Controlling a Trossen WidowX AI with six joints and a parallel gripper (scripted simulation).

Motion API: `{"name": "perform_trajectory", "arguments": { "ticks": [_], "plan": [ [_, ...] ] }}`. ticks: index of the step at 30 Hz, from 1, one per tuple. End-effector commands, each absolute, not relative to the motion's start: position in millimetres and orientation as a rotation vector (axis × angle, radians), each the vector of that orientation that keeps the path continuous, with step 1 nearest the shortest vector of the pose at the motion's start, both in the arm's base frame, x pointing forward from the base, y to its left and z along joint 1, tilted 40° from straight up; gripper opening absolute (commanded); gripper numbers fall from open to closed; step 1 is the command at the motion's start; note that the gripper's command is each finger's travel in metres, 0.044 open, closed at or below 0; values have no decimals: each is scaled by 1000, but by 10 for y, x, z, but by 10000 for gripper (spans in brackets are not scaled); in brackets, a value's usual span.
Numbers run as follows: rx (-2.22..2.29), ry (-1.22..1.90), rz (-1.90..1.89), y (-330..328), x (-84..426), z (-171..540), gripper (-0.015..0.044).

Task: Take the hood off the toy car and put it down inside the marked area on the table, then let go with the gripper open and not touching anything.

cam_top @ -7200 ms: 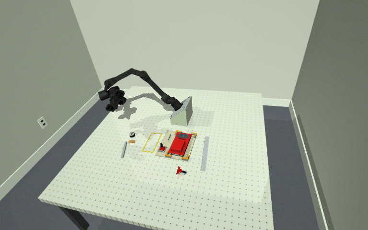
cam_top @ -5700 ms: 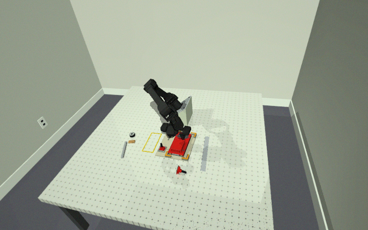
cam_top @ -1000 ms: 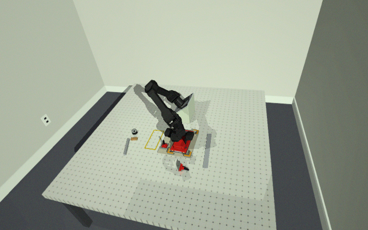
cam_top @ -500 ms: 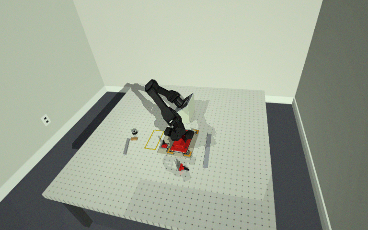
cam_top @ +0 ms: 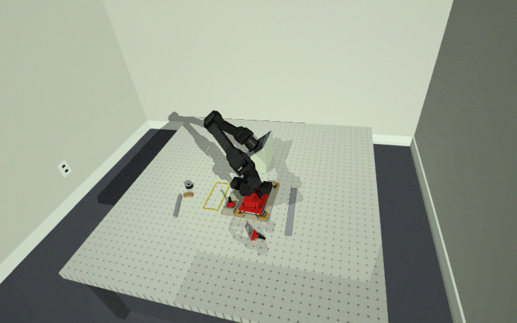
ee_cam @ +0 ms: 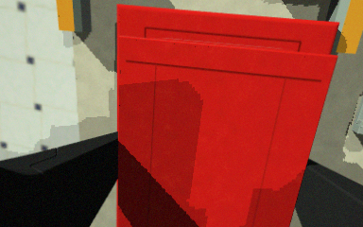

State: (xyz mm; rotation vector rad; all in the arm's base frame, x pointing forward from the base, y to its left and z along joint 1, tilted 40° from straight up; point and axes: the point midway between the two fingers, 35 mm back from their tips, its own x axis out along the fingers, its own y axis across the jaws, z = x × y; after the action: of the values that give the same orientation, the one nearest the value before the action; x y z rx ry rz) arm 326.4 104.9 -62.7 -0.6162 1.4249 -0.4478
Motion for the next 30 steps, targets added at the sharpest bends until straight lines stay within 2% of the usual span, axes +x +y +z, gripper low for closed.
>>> {"name": "perform_trajectory", "arguments": {
  "ticks": [1, 18, 30],
  "plan": [
    [-604, 1421, -449, 1079, 3273, -589, 0],
    [-603, 1422, -447, 1380, 3221, -226, 0],
    [-617, 1432, -439, 921, 3323, 106, 0]
  ]
}}
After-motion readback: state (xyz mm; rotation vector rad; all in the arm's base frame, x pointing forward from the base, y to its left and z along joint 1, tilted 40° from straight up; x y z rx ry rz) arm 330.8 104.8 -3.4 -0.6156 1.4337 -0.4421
